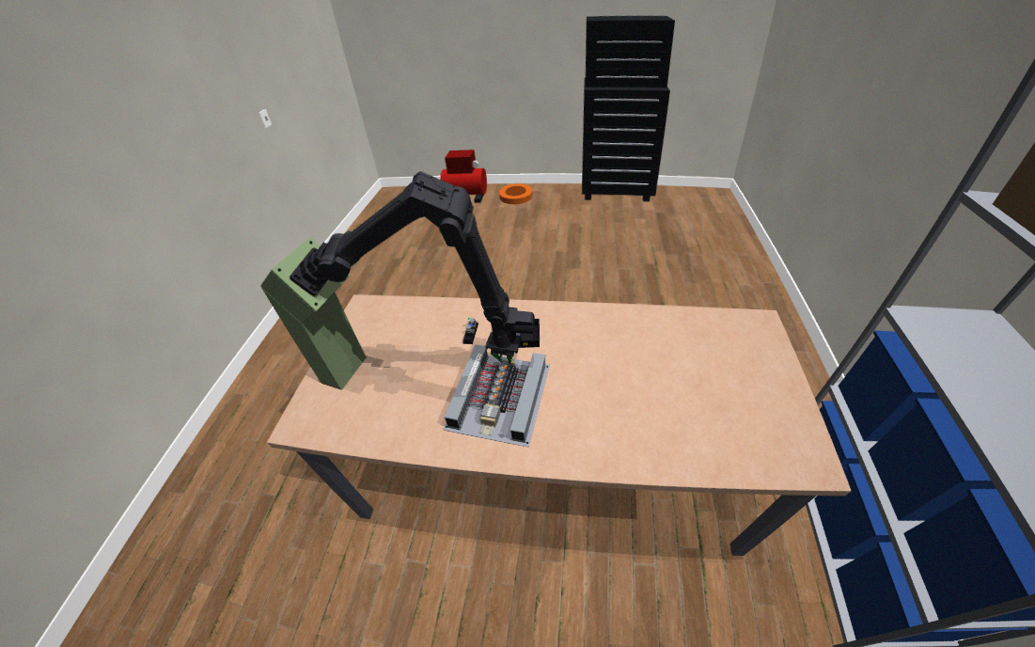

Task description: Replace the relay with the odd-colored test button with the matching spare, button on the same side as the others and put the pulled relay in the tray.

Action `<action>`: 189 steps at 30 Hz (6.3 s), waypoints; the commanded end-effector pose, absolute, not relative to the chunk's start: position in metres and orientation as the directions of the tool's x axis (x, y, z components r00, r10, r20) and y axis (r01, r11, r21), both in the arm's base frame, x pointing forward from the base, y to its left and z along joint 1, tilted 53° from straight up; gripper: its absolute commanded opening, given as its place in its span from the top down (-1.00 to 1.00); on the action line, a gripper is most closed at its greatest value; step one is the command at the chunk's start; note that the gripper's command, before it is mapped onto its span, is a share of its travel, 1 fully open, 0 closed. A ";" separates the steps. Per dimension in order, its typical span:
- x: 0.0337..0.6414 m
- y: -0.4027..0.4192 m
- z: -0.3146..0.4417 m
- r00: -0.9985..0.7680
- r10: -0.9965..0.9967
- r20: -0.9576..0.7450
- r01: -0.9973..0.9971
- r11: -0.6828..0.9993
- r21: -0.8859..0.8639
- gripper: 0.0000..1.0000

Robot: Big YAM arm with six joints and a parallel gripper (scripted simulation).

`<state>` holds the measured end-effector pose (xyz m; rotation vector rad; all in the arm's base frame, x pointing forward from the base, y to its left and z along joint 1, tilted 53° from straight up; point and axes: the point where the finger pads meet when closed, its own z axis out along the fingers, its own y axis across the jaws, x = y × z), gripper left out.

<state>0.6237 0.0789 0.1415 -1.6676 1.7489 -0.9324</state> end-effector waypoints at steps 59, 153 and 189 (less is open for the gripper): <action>0.628 0.082 0.167 -0.076 -0.995 0.064 -0.584 -0.008 -0.811 1.00; 0.625 0.090 0.165 -0.070 -0.996 0.060 -0.582 -0.009 -0.813 1.00; 0.625 0.092 0.165 -0.069 -0.996 0.059 -0.582 -0.008 -0.813 1.00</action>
